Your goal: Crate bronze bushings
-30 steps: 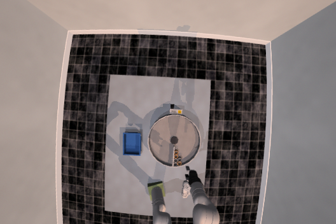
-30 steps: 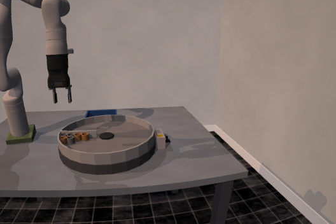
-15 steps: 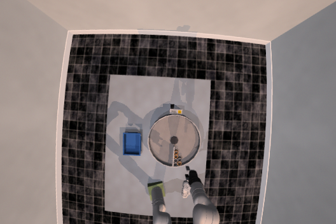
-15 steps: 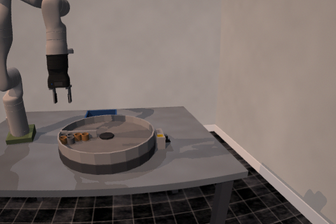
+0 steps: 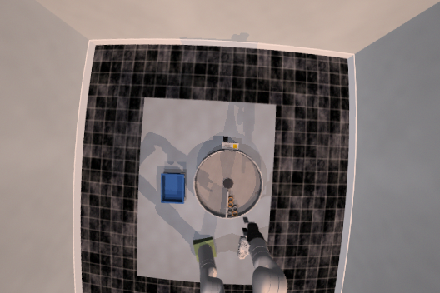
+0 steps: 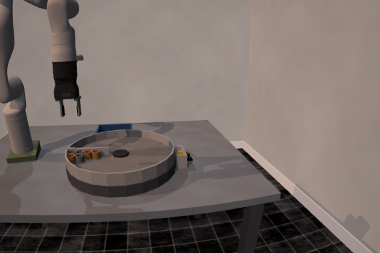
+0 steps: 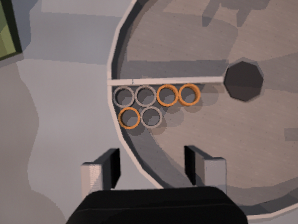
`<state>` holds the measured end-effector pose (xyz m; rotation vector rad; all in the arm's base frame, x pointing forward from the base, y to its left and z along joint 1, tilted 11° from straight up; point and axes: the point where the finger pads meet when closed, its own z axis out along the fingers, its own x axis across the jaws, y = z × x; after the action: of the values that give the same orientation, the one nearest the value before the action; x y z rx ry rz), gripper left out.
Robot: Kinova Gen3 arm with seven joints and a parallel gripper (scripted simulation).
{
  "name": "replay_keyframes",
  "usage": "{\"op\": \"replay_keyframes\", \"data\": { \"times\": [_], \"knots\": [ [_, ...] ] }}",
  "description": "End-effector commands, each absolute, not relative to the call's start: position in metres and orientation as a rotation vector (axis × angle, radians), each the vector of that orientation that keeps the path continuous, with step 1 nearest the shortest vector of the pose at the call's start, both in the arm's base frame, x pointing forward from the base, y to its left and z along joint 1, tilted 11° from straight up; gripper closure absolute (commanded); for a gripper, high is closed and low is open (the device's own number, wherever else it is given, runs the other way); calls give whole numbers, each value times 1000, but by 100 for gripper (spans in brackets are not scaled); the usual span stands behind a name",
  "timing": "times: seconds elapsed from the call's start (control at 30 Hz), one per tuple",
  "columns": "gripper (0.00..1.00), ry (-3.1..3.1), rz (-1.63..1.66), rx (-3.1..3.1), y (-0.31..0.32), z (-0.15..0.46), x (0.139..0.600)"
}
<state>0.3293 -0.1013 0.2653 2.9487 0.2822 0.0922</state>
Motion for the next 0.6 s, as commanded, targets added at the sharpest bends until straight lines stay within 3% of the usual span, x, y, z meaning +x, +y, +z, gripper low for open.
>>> {"op": "replay_keyframes", "data": {
  "times": [0.0, 0.5, 0.57],
  "knots": [
    [0, 282, 95, 2948, -101, 266, 330],
    [0, 282, 95, 2948, -101, 266, 330],
    [0, 282, 96, 2948, -96, 244, 330]
  ]
}}
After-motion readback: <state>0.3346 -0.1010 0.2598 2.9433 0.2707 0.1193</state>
